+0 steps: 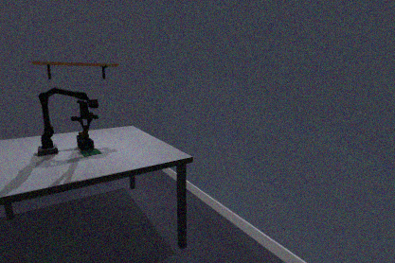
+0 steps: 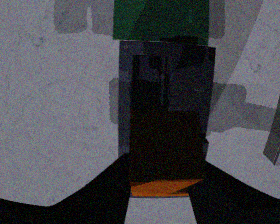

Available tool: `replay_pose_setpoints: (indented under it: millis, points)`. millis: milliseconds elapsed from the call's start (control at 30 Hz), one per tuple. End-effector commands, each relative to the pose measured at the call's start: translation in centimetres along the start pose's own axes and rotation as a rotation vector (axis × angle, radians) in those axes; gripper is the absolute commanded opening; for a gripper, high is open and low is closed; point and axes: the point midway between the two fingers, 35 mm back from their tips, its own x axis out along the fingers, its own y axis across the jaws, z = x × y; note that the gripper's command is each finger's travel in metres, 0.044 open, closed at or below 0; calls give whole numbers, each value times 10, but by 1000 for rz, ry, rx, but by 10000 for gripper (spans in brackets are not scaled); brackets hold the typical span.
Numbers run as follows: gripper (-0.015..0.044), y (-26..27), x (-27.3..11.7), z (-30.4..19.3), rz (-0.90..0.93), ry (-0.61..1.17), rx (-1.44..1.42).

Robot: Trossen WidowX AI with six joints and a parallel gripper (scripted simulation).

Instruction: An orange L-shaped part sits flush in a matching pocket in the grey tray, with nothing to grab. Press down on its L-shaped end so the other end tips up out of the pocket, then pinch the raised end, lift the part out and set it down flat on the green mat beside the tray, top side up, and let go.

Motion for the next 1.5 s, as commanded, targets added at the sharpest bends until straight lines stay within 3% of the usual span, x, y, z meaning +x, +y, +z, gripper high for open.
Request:
replay_pose_setpoints:
  millis: [0,333,1467]
  points:
    - [0,1,-4,-1,8,3,3]
    - [0,0,-7,9,7,2,3]
    - [0,-14,-4,158,6,-11,3]
